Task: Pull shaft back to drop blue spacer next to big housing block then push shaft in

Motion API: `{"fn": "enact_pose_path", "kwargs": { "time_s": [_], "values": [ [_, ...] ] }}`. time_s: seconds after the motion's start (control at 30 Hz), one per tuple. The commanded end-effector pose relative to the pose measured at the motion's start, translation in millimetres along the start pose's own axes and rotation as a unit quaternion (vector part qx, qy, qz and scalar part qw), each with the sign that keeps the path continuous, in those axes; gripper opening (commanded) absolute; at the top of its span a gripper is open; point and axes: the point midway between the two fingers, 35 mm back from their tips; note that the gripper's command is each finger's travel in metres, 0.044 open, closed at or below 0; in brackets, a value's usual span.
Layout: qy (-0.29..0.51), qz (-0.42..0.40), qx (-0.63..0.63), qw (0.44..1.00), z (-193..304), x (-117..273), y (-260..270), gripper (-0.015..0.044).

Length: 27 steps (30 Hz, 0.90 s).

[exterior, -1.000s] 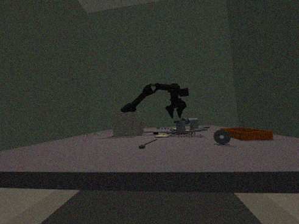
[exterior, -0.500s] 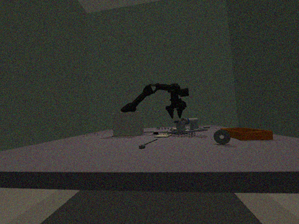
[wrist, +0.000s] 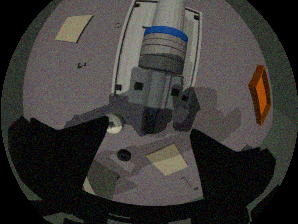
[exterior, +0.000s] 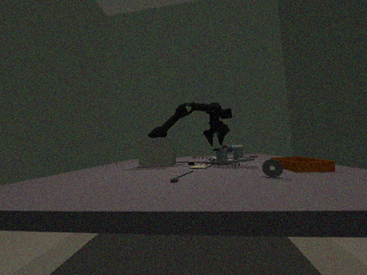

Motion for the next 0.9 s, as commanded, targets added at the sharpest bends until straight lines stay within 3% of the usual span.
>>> {"fn": "enact_pose_path", "kwargs": {
  "time_s": [0.0, 0.87],
  "values": [
    [0.003, -0.001, -0.002, 1.000, 2, -6, 0, 0.0440],
    [0.003, -0.001, -0.002, 1.000, 3, -41, 0, 0.0440]
  ]
}}
Point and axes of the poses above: the point midway between the two fingers, 35 mm back from their tips, its own x axis back along the fingers, its own y axis across the jaws, z = x × y, and after that the axes turned 11 degrees about x, right-handed
